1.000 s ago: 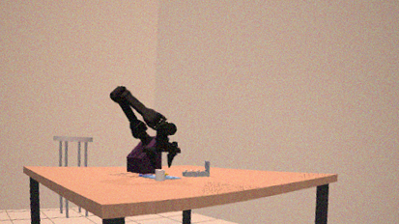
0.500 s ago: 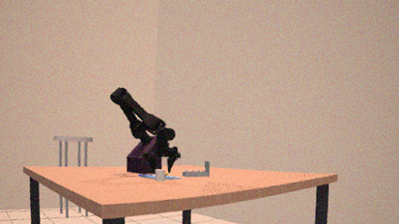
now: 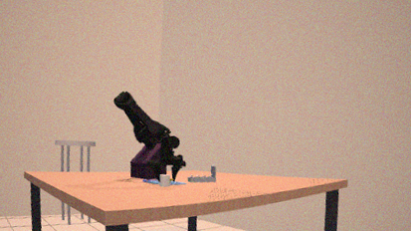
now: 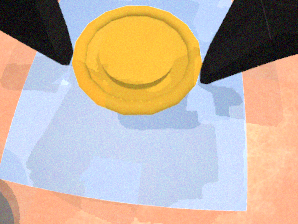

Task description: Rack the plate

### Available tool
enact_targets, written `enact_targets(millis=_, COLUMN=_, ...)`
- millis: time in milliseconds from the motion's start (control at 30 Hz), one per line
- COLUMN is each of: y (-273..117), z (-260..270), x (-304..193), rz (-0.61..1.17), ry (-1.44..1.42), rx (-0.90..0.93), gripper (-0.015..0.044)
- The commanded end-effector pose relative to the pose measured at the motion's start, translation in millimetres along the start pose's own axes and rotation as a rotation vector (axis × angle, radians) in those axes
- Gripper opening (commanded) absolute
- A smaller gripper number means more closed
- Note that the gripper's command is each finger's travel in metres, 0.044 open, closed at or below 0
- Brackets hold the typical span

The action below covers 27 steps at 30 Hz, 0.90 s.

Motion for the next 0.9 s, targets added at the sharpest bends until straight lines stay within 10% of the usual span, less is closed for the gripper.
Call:
enact_targets(millis=0, y=0.9, z=1.2, x=-1.7, rz=0.002, ry=-0.008, rx=0.003, gripper=0.0366)
enact_targets(millis=367, y=0.9, z=1.2, x=-1.7, rz=0.002, ry=-0.008, rx=0.003, gripper=0.03)
enact_targets(millis=733, y=-43.0, z=4.9, x=9.6, rz=0.001, ry=-0.007, rx=0.02, gripper=0.0011)
enact_targets(millis=867, y=-65.2, z=6.8, x=13.2, rz=-0.006, ry=0.003, rx=0.029, gripper=0.0)
Point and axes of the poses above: the point midway between the two fingers, 35 mm back from their tips, its own y axis out along the fingers, its own z axis across the jaws, x = y × z, the point moved 6 cm from there along -y, back along the fingers, and after that the axes turned 1 degree about -y, right-handed, at the moved point
